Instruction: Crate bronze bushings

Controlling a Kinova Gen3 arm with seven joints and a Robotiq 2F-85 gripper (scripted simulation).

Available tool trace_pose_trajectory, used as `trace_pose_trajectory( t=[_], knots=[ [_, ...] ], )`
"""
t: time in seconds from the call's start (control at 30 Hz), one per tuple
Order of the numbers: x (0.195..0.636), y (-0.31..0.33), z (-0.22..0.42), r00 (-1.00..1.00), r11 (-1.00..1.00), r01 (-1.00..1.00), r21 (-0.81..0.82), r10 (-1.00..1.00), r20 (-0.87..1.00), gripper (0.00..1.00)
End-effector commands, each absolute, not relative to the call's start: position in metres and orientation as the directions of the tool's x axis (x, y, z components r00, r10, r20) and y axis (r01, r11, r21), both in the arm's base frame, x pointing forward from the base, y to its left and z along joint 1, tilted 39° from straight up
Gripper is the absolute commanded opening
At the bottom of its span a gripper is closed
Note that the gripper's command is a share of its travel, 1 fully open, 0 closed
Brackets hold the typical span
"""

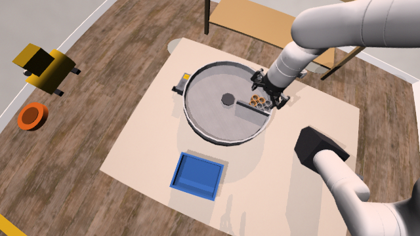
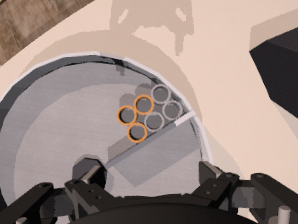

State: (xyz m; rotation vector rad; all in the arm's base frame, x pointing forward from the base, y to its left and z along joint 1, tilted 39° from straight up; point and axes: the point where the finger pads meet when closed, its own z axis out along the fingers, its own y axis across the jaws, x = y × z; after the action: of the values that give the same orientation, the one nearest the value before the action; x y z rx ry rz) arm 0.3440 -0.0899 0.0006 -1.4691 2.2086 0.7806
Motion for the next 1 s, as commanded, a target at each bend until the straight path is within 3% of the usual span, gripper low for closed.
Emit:
trace_pose_trajectory(
  t=[0.0, 0.23, 0.27, 0.4, 0.8, 0.97],
  knots=[
    [0.344, -0.091, 0.001, -0.385, 0.303, -0.923, 0.239, -0.716, -0.583, 1.0],
    [0.344, -0.091, 0.001, -0.385, 0.303, -0.923, 0.239, -0.716, -0.583, 1.0],
    [0.345, -0.091, 0.0, -0.429, 0.337, -0.903, 0.267, -0.7, -0.57, 0.16],
    [0.346, -0.092, -0.006, -0.595, 0.465, -0.804, 0.371, -0.622, -0.509, 0.16],
    [0.346, -0.092, -0.006, -0.595, 0.465, -0.804, 0.371, -0.622, -0.509, 0.16],
    [0.348, -0.094, -0.012, -0.77, 0.601, -0.638, 0.482, -0.493, -0.405, 0.16]
  ],
)
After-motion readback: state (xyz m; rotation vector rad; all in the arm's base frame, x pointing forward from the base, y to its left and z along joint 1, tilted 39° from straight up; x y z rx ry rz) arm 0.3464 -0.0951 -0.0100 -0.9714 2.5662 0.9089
